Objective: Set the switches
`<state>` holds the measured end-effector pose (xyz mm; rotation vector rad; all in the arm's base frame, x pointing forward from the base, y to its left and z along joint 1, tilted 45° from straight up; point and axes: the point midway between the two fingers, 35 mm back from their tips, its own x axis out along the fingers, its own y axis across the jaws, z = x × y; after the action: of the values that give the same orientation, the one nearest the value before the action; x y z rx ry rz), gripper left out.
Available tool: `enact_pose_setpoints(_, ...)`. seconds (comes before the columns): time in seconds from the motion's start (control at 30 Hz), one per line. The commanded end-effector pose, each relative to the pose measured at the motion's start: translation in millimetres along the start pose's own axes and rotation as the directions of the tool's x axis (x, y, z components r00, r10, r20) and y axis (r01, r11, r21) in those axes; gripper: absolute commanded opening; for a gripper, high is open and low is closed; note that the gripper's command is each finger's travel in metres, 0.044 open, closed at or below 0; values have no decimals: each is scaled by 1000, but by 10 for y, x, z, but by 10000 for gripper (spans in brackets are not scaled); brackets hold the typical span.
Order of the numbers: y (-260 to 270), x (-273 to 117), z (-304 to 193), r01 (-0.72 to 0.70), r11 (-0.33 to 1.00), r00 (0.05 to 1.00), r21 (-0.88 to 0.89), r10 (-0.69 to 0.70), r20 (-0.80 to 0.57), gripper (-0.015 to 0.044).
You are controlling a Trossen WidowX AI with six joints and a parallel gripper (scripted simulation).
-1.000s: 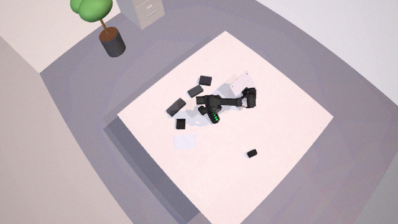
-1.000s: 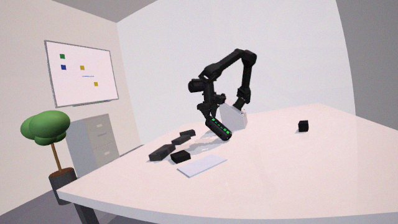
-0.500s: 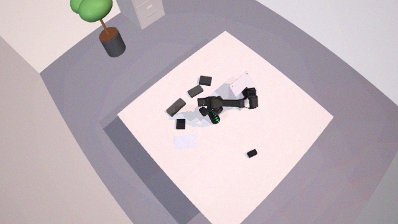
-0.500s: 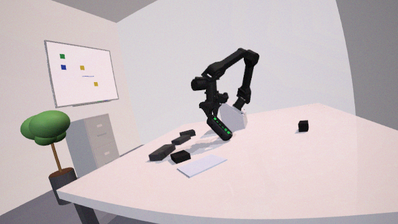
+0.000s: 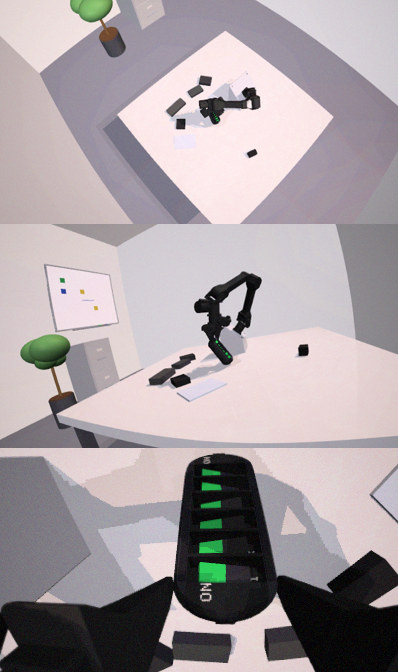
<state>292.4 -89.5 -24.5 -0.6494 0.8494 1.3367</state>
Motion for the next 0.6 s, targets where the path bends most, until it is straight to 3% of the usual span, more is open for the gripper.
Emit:
enact_pose_setpoints(0.0, -3, -22, 72, 4, 1000, 1000, -1, -4, 0, 336)
enact_pose_setpoints(0.57, -3, -74, 211, 4, 1000, 999, -1, -4, -35, 336)
